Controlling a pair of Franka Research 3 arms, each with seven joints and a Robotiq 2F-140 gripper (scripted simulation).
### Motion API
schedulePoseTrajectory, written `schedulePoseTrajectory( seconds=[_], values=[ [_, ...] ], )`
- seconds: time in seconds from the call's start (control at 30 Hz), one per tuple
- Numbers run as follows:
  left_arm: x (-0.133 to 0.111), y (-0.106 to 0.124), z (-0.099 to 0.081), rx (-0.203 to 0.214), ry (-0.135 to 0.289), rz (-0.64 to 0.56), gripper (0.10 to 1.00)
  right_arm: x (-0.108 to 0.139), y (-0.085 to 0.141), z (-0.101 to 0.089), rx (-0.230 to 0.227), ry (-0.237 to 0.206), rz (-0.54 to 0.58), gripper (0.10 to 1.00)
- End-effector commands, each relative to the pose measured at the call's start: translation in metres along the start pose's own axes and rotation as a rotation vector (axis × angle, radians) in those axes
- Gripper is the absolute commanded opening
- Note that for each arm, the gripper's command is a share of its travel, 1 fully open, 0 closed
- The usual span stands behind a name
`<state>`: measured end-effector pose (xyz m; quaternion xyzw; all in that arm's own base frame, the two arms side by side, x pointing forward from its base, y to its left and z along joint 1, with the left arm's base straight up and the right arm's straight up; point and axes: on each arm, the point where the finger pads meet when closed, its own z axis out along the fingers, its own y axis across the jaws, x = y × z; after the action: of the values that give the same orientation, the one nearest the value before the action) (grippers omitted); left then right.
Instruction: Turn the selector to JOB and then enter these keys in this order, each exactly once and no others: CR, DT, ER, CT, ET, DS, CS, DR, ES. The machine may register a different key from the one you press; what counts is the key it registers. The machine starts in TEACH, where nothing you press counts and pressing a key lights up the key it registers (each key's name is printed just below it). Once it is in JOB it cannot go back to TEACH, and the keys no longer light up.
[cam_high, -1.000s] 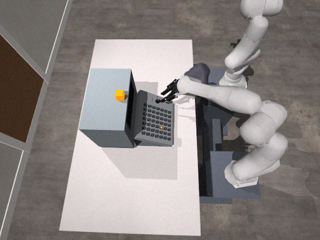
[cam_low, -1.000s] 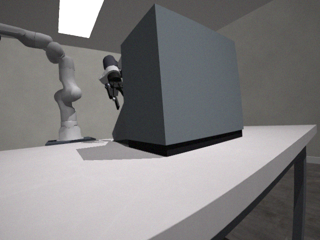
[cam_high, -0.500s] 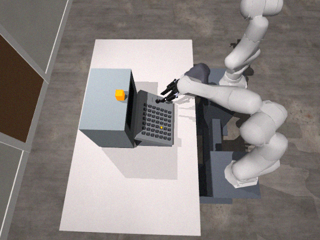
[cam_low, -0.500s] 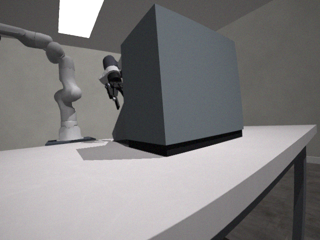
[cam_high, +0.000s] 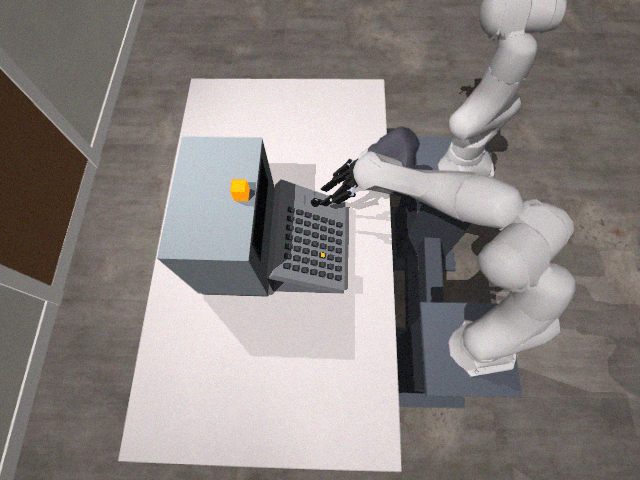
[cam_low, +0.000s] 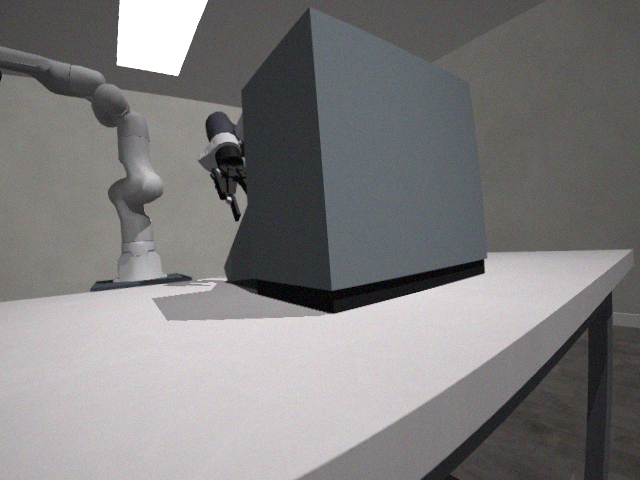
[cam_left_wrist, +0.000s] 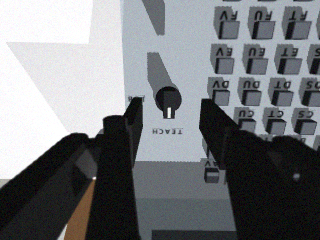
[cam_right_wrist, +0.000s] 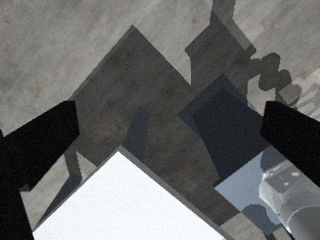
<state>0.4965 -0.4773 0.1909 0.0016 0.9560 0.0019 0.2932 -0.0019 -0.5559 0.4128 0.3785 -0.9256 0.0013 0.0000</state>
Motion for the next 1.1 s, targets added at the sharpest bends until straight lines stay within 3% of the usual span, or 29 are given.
schedulePoseTrajectory(
  seconds=[0.0, 0.67, 1.07],
  values=[
    [-0.002, 0.000, 0.003, 0.002, -0.003, -0.005, 0.399, 0.000, 0.002, 0.000, -0.002, -0.001, -0.004, 1.000],
    [-0.002, 0.000, 0.022, 0.002, -0.003, -0.005, 0.399, 0.000, 0.002, 0.000, -0.002, -0.001, -0.004, 1.000],
    [-0.002, 0.000, 0.025, 0.002, -0.003, -0.005, 0.399, 0.000, 0.002, 0.000, -0.002, -0.001, -0.004, 1.000]
  ],
)
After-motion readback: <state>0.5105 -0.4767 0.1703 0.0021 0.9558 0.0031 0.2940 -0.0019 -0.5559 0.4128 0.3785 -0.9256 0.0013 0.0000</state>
